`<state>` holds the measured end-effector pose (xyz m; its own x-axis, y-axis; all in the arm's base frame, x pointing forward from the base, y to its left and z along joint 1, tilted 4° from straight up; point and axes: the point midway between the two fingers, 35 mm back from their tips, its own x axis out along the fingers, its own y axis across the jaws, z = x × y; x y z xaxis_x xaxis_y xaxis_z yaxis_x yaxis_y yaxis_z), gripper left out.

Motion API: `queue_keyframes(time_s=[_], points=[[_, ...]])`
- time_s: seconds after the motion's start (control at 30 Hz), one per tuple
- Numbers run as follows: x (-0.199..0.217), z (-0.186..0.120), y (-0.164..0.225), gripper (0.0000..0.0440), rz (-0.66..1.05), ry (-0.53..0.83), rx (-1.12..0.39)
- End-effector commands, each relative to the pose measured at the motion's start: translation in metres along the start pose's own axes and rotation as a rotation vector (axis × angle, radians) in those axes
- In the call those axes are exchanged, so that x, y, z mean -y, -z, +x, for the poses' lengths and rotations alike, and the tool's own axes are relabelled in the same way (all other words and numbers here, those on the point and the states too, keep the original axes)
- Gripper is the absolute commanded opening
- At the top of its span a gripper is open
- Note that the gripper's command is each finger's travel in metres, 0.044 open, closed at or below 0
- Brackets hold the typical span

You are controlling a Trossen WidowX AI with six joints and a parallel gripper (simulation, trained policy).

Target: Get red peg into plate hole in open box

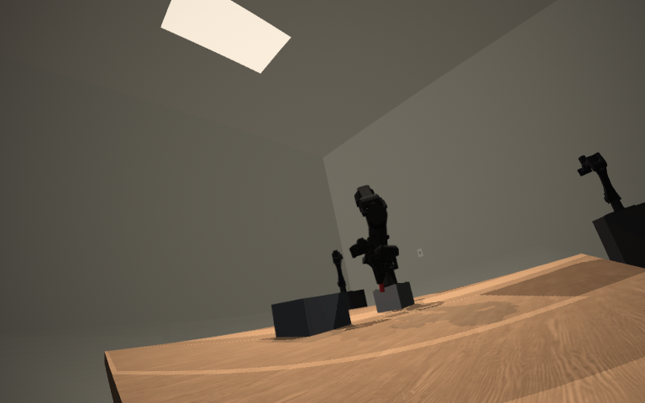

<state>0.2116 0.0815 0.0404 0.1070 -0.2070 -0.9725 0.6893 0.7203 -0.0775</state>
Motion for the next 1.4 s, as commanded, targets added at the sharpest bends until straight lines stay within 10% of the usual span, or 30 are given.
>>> queue_keyframes(time_s=[0.0,1.37], points=[[-0.004,-0.017,-0.016,0.0000,-0.010,-0.028,0.035],[0.028,-0.018,-0.167,0.0000,0.207,-0.046,0.111]])
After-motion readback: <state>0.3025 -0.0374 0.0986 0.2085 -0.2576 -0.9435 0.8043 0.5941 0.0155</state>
